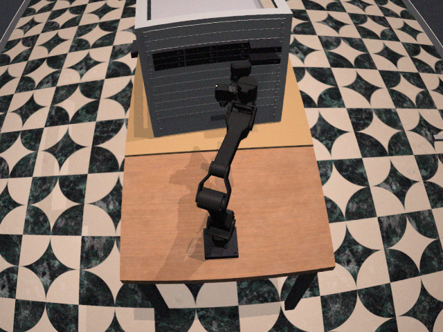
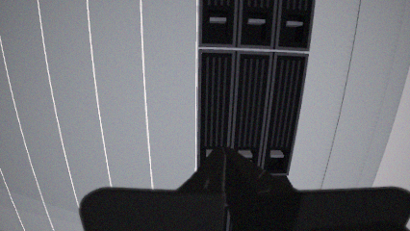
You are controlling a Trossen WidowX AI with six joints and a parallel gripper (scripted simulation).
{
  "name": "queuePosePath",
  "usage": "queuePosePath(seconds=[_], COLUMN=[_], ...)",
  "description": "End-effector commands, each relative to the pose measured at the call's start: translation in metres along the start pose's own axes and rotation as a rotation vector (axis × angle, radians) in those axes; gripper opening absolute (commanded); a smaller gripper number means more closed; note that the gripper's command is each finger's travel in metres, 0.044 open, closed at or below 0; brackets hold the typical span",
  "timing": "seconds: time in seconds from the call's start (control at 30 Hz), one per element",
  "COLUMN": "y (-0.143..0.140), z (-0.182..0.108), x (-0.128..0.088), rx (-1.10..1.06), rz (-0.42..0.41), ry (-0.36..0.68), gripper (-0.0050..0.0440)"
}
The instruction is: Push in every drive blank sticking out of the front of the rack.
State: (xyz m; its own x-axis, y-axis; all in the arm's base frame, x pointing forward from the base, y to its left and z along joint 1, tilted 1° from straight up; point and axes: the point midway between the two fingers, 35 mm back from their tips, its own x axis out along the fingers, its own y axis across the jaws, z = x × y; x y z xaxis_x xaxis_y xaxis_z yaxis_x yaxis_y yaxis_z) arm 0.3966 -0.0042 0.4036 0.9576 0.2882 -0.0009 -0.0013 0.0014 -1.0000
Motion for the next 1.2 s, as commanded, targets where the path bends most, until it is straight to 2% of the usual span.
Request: queuePosePath(seconds=[0.0,1.17], y=[-0.0055,-0.0074], z=[0.0027,0.0007], x=[0.0060,0.0157], rx=[-0.011,-0.011], rz=[-0.018,-0.018], ry=[0.000,0.000], gripper=[-0.0050,-0.0050])
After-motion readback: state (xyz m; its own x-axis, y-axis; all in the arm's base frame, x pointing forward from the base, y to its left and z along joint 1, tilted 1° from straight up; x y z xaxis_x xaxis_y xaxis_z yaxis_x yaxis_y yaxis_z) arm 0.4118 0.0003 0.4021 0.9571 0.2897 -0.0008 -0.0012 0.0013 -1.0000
